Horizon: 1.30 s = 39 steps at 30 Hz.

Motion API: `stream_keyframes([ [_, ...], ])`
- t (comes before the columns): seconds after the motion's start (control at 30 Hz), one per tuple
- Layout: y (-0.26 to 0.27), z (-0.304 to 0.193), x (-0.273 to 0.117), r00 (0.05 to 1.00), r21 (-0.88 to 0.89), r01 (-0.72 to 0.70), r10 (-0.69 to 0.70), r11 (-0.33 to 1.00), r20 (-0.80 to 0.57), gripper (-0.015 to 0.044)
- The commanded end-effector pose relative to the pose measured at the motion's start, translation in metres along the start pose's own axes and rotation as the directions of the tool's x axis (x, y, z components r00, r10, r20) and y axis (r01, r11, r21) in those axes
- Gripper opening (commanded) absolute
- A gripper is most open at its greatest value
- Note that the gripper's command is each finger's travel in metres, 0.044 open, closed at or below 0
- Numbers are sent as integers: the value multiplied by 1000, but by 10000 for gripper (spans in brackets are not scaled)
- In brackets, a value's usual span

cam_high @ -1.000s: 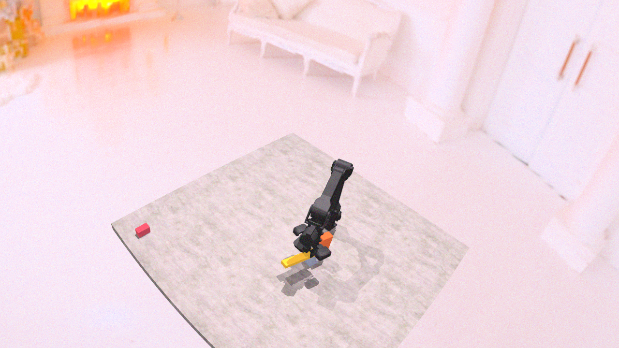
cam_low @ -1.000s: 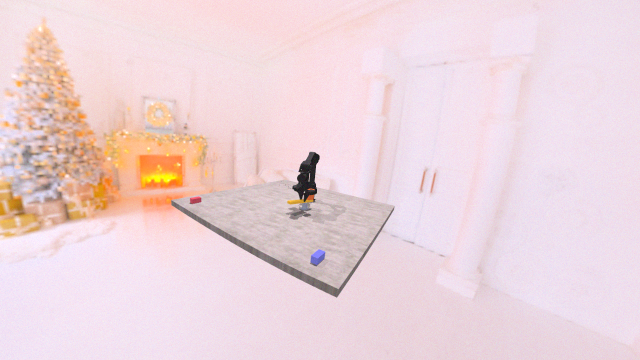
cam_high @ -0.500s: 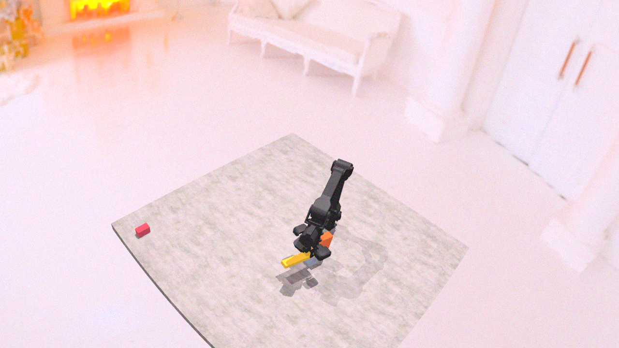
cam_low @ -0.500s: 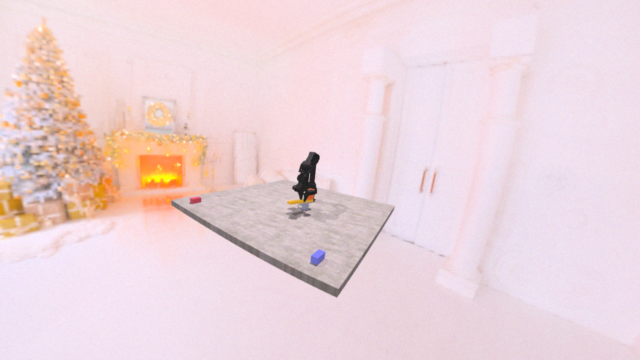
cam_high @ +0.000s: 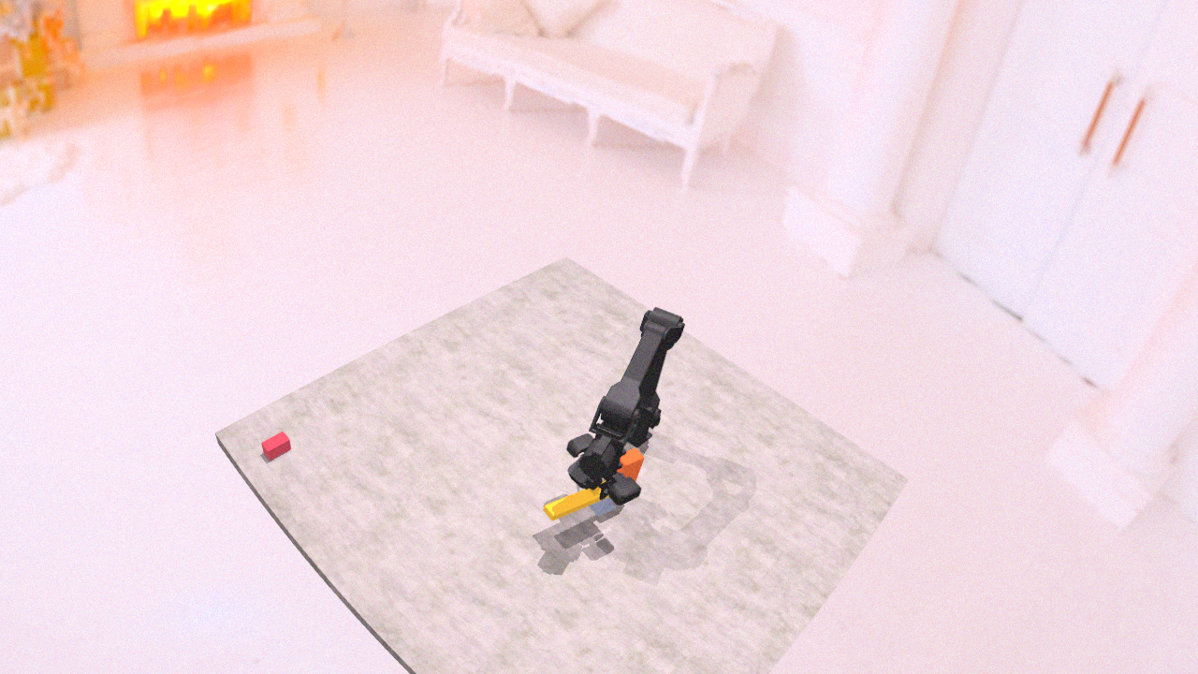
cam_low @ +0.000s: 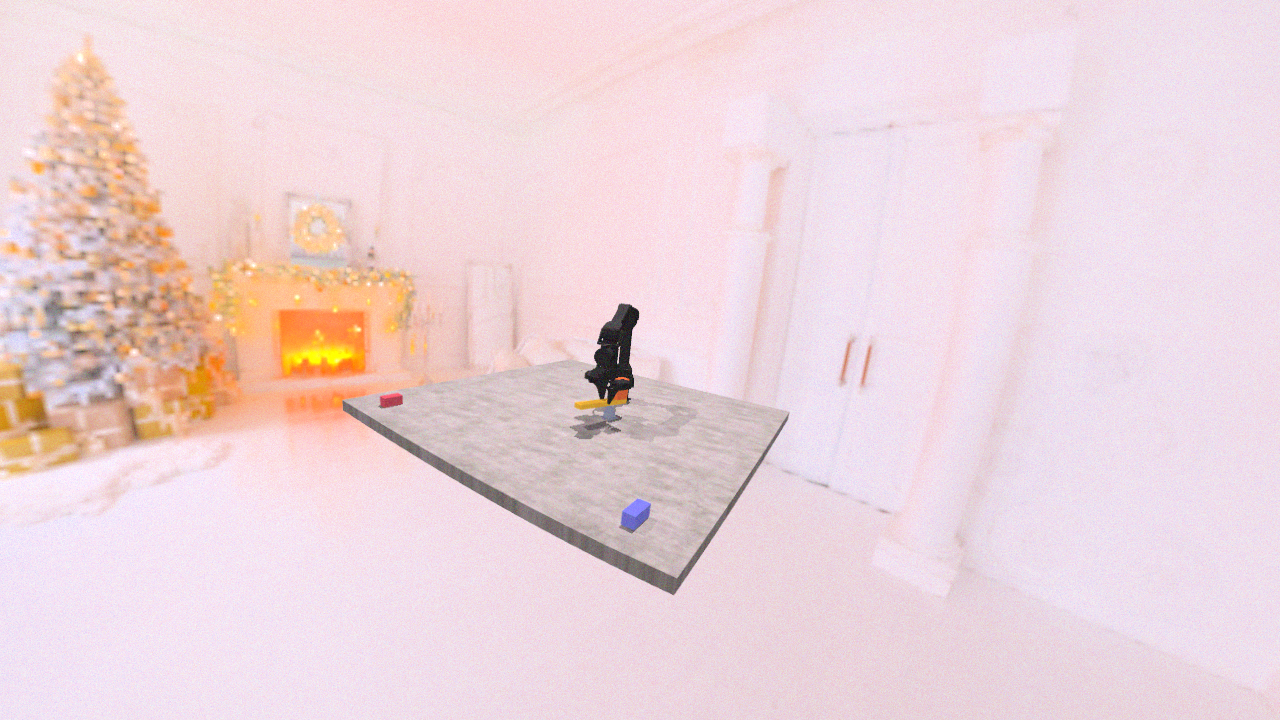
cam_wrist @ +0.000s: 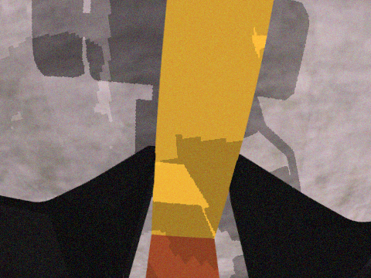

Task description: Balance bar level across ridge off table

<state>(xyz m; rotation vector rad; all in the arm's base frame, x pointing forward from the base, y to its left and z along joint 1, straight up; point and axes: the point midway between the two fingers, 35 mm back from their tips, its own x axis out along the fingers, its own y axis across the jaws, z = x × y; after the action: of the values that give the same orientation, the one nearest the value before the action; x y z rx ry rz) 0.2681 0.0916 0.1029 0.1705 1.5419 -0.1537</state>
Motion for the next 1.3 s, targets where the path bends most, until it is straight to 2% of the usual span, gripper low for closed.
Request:
stream_keyframes([
  [0.0, 0, 0, 2, 1000, 2, 1, -1, 1000, -1, 0],
  [1.27, 0, 0, 6, 1000, 2, 1, -1, 1000, -1, 0],
])
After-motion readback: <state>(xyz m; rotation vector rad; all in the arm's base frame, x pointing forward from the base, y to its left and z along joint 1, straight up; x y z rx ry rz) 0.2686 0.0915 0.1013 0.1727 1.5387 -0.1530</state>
